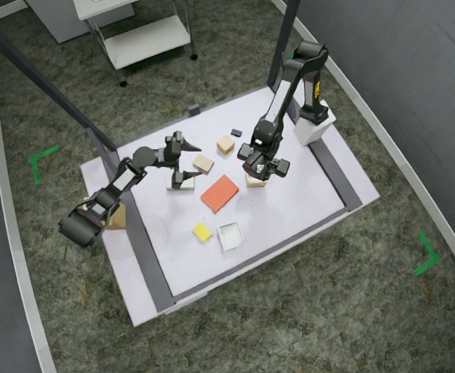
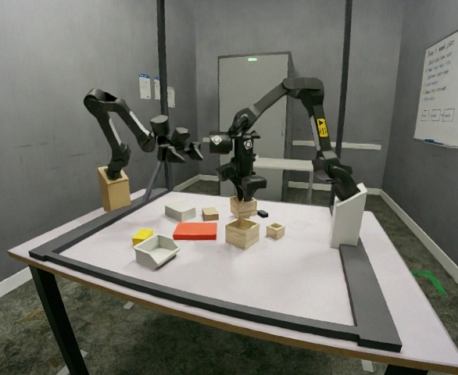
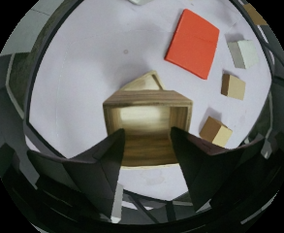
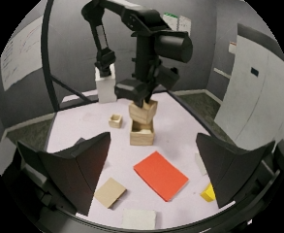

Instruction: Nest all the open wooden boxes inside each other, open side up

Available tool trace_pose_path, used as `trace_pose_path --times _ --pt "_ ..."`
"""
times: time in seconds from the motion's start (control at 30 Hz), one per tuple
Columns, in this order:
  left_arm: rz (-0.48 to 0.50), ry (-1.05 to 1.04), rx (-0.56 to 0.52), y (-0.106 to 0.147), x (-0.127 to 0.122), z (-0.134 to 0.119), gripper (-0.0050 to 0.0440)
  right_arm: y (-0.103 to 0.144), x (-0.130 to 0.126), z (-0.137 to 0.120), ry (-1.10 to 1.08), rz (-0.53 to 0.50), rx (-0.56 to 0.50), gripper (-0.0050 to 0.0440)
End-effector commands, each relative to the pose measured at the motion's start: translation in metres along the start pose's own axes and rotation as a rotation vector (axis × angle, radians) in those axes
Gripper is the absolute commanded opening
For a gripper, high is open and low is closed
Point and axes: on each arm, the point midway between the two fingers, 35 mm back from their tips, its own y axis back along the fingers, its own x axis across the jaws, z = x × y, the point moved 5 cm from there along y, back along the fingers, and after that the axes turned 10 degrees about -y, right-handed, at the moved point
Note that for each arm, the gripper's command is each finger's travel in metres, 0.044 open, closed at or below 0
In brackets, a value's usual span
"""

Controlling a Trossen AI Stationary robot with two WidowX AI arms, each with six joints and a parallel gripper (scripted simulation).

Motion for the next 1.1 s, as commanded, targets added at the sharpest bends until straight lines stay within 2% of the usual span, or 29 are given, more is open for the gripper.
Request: trace_pose_path --times 0.0,0.53,0.6,1.07 --pt "-0.001 0.032 -0.023 0.0066 -0.0028 0.0013 0.0279 -0.0026 0.0000 0.0071 -0.026 0.002 -0.012 0.0400" --pt "-0.007 0.555 -0.023 0.0066 -0.0028 0.0015 0.0279 -0.0026 0.0000 0.0071 -0.026 0.002 -0.012 0.0400" --pt "-0.007 0.555 -0.023 0.0066 -0.0028 0.0015 0.0279 -0.0026 0.0000 0.0071 -0.026 0.002 -0.012 0.0400" --pt "-0.013 1.044 -0.021 0.0066 -0.0028 0.0015 0.0279 -0.0026 0.0000 0.0071 -0.026 0.002 -0.012 0.0400"
